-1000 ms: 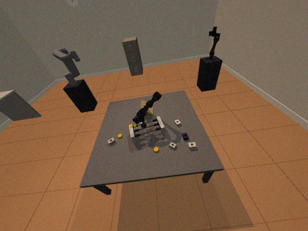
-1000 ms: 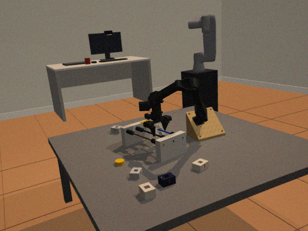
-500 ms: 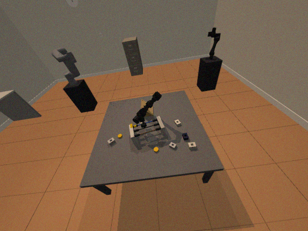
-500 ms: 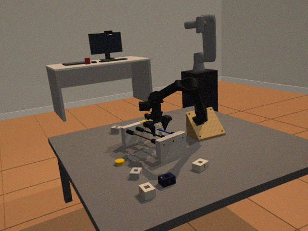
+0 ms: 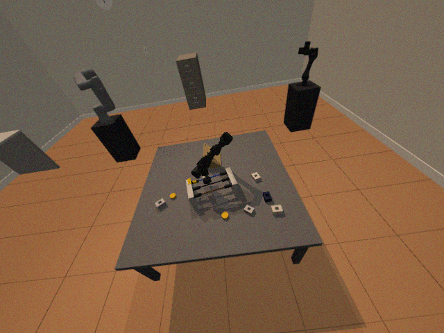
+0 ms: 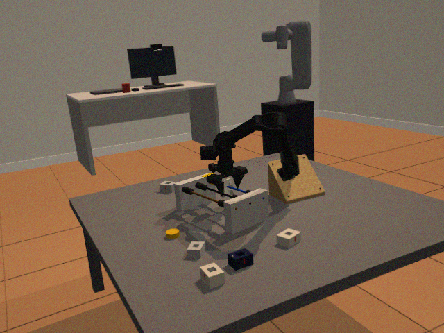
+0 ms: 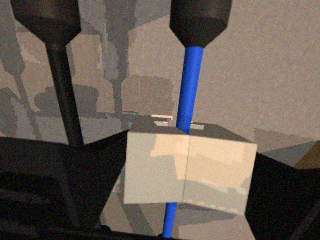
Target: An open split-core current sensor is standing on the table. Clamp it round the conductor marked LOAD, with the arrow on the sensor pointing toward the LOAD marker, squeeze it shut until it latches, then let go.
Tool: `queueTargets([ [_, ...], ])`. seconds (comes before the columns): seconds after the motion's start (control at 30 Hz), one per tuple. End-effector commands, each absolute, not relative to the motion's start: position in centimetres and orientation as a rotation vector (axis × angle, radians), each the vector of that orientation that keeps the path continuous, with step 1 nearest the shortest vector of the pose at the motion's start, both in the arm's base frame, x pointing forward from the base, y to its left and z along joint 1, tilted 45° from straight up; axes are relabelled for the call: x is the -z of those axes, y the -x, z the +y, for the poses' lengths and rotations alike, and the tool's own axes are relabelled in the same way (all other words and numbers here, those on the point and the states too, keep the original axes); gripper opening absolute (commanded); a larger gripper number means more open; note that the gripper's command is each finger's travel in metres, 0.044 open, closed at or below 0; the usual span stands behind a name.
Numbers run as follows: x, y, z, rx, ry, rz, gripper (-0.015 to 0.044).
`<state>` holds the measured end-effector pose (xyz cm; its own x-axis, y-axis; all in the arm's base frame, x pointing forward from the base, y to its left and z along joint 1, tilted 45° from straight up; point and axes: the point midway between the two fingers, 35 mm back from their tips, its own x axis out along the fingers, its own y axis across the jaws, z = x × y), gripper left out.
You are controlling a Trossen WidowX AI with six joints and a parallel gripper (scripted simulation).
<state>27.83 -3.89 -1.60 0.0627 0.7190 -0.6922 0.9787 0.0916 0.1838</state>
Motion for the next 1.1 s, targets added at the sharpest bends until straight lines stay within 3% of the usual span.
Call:
queueTargets([
  [0.0,1.7,-27.9,-5.0,0.520,-1.676,1.685,0.0000],
  [1.07,1.6,-27.8,-3.9,0.501,-1.683,1.712,0.0000],
])
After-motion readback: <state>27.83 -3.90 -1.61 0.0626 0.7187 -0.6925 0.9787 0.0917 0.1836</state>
